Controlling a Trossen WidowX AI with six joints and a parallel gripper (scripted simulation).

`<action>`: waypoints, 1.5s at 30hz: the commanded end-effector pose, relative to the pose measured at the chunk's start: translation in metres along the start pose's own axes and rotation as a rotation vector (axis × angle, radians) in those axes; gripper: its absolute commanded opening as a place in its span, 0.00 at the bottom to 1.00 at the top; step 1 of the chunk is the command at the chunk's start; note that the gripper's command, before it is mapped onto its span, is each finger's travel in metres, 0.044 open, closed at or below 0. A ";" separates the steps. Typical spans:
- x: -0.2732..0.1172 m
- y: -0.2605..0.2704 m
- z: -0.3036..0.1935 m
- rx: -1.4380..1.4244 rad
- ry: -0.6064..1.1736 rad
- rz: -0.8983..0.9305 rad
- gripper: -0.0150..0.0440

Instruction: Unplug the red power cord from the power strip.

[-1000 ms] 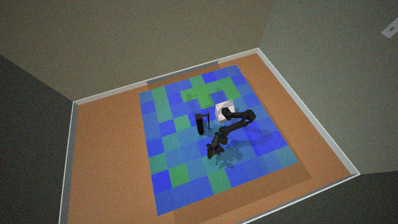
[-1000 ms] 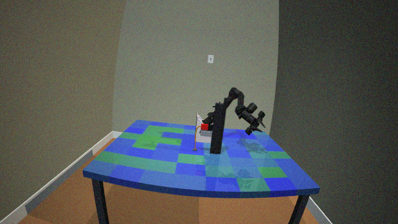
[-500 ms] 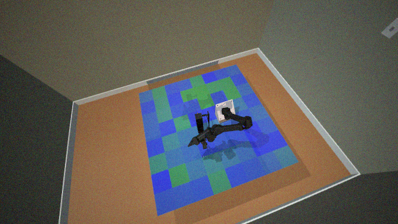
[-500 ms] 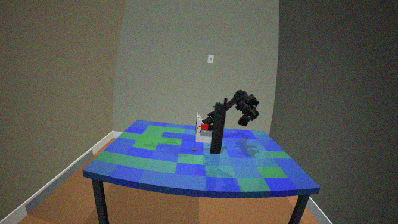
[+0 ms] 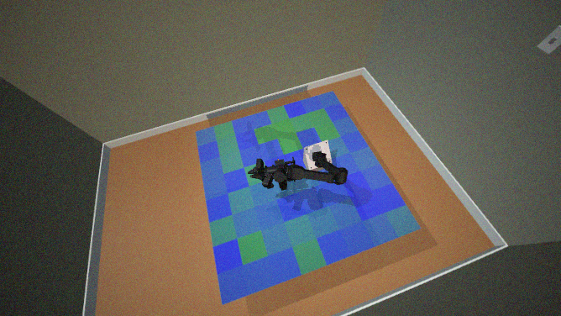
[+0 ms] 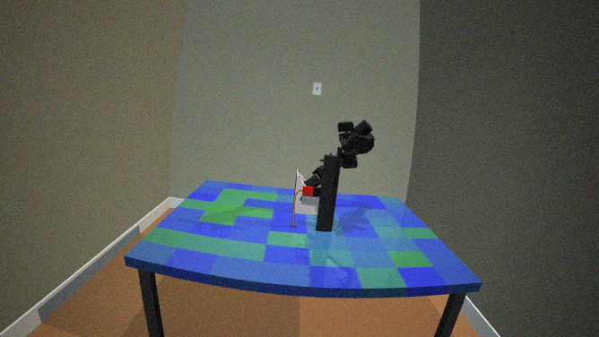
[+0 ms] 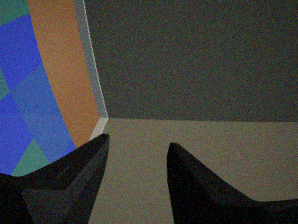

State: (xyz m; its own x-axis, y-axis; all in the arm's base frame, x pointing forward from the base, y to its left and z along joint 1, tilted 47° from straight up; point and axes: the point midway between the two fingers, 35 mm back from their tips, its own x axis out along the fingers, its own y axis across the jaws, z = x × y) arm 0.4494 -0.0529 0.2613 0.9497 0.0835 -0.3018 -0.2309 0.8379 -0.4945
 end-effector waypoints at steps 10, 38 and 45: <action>0.008 0.026 -0.155 0.853 0.549 0.156 0.53; -0.085 0.141 -0.241 2.189 1.867 -0.042 0.53; -0.086 0.142 -0.234 2.189 1.867 -0.042 0.53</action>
State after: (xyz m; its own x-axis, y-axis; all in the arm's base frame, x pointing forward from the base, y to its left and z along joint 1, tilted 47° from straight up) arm 0.2850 -0.0711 0.0228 -0.0986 0.7182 -0.6888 0.9951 0.0651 -0.0745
